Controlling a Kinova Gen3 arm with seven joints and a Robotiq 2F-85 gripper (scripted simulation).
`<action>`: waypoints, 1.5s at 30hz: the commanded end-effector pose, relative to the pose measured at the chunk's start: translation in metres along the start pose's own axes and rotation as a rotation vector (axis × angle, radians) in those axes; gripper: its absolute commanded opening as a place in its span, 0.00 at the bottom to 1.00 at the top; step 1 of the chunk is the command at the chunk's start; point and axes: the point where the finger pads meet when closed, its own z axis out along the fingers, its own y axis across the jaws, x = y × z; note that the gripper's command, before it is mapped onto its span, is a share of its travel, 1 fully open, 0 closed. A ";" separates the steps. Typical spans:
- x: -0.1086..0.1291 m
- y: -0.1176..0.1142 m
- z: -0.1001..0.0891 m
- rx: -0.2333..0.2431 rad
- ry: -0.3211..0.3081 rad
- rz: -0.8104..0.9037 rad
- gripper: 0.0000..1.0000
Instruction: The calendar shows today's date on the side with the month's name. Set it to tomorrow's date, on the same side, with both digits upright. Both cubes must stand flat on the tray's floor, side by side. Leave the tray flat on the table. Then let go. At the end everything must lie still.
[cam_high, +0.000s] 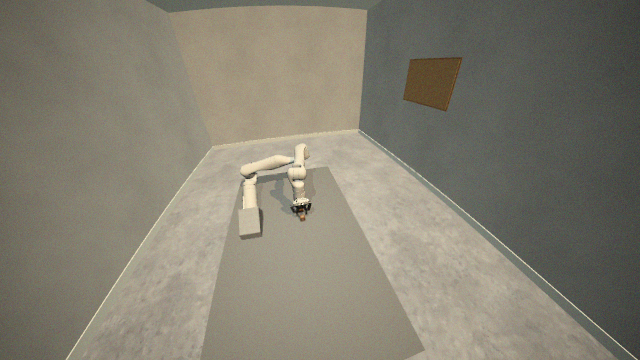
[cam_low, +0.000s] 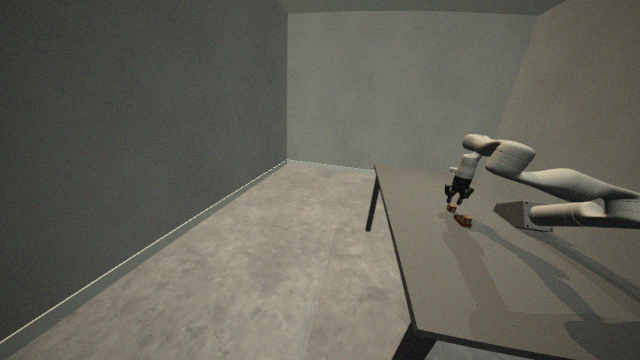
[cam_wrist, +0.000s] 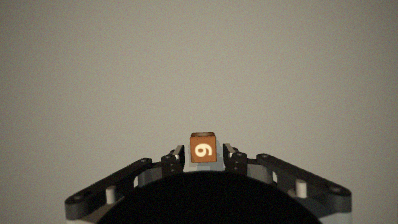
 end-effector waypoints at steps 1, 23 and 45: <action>0.000 0.000 -0.001 0.001 0.001 0.000 0.48; 0.000 0.000 0.013 0.001 0.001 0.000 0.48; 0.000 0.000 0.030 0.001 0.001 0.000 0.48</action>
